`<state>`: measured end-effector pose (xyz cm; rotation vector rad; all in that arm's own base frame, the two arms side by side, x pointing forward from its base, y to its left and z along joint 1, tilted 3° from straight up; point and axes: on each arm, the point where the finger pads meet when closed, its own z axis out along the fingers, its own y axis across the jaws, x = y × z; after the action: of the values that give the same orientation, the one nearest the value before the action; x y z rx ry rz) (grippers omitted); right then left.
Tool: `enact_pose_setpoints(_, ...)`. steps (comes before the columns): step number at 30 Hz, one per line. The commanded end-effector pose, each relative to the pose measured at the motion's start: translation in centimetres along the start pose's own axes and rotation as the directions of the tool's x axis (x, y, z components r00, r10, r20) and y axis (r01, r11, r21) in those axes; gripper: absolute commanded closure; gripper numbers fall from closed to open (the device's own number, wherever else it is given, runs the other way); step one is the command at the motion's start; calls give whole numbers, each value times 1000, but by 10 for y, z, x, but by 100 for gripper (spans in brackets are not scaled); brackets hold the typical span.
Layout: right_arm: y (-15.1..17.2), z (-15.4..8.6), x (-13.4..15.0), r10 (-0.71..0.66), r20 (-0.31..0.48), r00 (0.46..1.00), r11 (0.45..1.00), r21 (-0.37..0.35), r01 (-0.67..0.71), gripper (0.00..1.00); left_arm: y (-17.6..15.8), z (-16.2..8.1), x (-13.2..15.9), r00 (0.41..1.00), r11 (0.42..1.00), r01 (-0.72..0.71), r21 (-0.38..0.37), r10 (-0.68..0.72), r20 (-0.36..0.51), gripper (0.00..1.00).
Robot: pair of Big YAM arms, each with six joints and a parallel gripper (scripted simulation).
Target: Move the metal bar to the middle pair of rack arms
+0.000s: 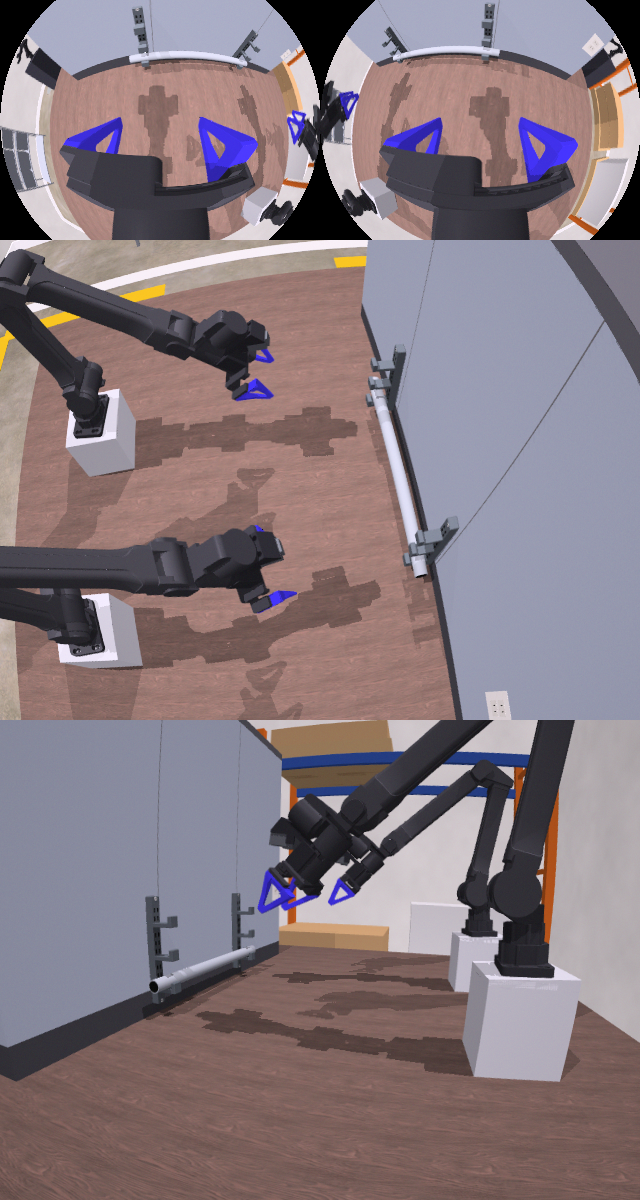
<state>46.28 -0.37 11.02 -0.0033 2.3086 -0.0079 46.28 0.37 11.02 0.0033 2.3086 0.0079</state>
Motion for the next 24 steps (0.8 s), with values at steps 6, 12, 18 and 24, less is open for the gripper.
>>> enact_pose_setpoints(6, 0, -1, -5, 0, 10, 1000, 1000, 0, 0, 0, 0, -1, -5, 1000, 1000, 0, 0, 0, 10, 0)
enact_pose_setpoints(12, 0, -1, -5, 0, 10, 1000, 1000, 0, 0, 0, 0, -1, -5, 1000, 1000, 0, 0, 0, 10, 0)
enact_pose_setpoints(18, 0, 2, 0, -11, 4, 1000, 1000, 6, 11, 0, 0, 2, 0, 1000, 1000, -11, -5, 11, 4, 0)
enact_pose_setpoints(24, 3, 16, -2, -77, 25, 997, 996, 40, 76, 0, 0, 15, -1, 997, 996, -76, -39, 78, 27, 0)
